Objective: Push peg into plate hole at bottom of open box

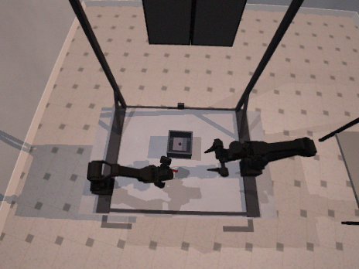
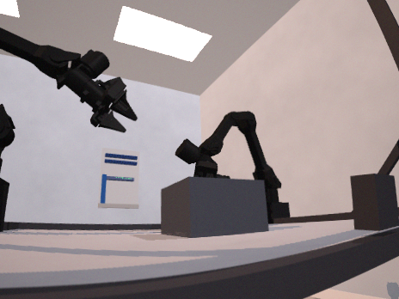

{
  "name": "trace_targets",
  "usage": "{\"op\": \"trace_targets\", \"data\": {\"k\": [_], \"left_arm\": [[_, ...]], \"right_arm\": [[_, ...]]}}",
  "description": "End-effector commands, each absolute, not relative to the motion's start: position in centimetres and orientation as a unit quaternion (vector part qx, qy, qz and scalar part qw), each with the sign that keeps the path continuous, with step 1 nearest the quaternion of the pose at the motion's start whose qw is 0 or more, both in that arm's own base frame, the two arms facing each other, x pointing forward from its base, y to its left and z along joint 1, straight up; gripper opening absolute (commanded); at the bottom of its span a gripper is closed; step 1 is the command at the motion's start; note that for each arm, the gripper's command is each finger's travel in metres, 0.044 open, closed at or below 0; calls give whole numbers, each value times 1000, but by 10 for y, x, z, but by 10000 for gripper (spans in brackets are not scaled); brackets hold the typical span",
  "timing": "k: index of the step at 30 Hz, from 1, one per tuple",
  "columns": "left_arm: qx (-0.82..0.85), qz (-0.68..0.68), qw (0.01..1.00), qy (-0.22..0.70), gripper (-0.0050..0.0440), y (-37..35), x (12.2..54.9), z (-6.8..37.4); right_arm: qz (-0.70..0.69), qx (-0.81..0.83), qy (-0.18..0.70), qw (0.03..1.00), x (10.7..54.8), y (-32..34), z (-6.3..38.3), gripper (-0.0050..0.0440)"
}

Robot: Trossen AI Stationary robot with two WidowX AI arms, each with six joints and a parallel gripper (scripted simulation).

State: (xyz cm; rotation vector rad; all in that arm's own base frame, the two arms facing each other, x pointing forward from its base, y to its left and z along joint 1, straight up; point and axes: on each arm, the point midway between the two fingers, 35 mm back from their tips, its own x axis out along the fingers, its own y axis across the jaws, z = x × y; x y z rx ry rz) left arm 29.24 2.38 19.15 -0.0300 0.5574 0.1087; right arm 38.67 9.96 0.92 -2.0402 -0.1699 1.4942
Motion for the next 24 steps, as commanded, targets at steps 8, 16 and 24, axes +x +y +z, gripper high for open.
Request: {"op": "trace_targets", "data": {"k": [8,16,24], "left_arm": [[-16,55,962,267,440,24,293,197],[-16,55,962,267,440,24,293,197],[-16,55,962,267,440,24,293,197]], "right_arm": [[531,-643,-5,552,388,84,28,23],[501,-550,28,668,387,75,33,23],[464,-427,78,772,380,67,32,23]]}}
